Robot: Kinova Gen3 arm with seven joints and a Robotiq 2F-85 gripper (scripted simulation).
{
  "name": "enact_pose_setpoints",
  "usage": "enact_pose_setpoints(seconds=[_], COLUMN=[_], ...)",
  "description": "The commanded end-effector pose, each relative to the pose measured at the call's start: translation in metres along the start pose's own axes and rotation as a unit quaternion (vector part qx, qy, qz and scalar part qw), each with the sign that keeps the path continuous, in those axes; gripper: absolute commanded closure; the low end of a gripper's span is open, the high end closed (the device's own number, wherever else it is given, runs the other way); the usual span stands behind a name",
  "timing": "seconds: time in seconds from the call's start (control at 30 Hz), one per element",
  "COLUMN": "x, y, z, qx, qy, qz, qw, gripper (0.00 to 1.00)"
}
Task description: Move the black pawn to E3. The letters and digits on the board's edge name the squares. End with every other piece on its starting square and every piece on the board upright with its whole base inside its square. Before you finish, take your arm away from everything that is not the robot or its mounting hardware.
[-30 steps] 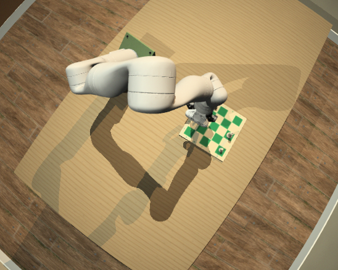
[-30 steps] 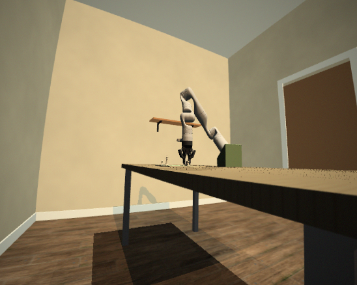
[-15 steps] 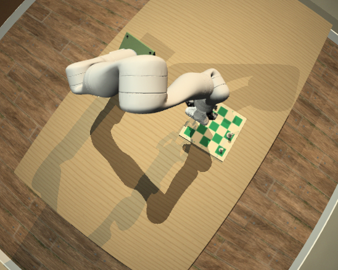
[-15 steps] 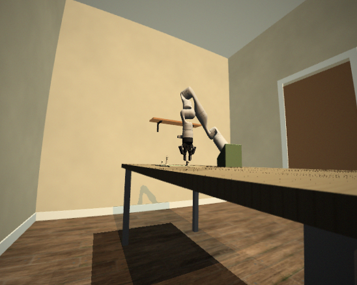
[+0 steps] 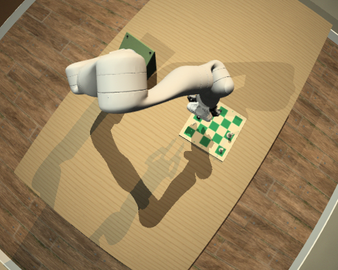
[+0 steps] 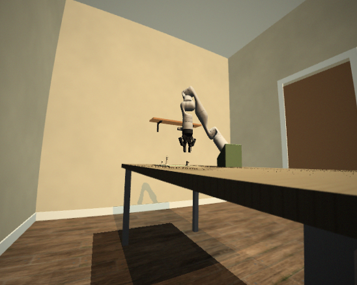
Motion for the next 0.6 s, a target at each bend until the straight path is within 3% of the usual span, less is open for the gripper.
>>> enact_pose_setpoints(seconds=[0.0,0.07,0.1,0.57], x=[0.0005,0.0005,0.0005,0.0005], y=[-0.0019,-0.0019,-0.0019,-0.0019], z=[0.0074,0.0077,0.0077,0.0077], qx=[-0.006,-0.006,-0.006,-0.006], qy=[-0.004,-0.004,-0.004,-0.004], qz=[-0.001,-0.001,-0.001,-0.001], qw=[1.0,1.0,1.0,1.0], gripper=[0.66,0.66,0.0,0.0])
Point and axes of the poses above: the point where the finger pads meet when closed, its own z axis back along the fingers, its own y axis across the jaws, x = y × z, the point moved 9 cm from there along z, back along the fingers, and after that the axes turned 4 degrees about -z, right-handed, at the moved point
